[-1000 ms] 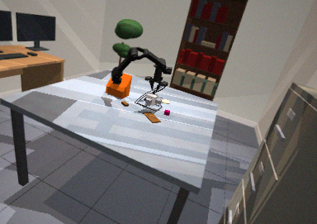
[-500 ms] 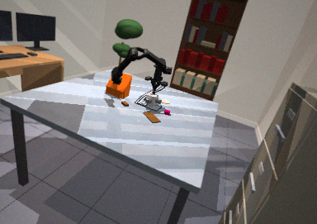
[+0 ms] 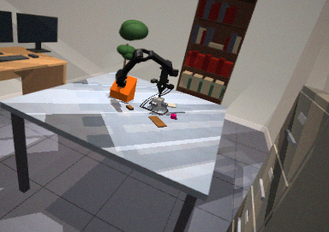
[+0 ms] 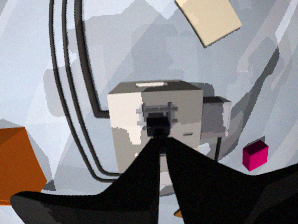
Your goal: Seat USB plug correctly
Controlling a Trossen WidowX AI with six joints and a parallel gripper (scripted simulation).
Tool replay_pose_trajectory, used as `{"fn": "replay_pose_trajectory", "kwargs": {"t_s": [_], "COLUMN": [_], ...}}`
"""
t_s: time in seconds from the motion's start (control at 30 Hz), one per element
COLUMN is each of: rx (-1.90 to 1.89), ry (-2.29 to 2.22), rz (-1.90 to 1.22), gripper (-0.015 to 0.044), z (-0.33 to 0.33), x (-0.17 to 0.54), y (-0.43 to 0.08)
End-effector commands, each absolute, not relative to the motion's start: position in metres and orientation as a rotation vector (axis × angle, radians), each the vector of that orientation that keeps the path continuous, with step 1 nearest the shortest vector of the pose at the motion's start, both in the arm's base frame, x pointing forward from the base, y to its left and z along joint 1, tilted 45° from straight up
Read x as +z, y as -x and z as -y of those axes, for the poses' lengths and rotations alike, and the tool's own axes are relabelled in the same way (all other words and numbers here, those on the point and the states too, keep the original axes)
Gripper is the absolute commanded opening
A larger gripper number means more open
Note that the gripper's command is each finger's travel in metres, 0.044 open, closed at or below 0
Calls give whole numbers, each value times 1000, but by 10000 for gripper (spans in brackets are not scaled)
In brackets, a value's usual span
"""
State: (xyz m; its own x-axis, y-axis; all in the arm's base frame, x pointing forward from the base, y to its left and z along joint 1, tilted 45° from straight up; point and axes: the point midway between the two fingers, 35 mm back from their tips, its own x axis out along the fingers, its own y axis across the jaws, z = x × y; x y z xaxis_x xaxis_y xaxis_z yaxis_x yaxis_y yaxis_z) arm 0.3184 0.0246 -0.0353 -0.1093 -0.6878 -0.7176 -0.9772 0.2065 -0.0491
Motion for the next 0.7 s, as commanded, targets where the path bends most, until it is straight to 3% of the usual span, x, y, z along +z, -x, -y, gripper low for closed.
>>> {"fn": "replay_pose_trajectory", "kwargs": {"t_s": [0.0,0.67], "rx": [597,598], "ry": [1540,1540], "rz": [-1865,-1865], "gripper": [0,0], "z": [-26,-36], "x": [-34,-24], "y": [-319,-321]}}
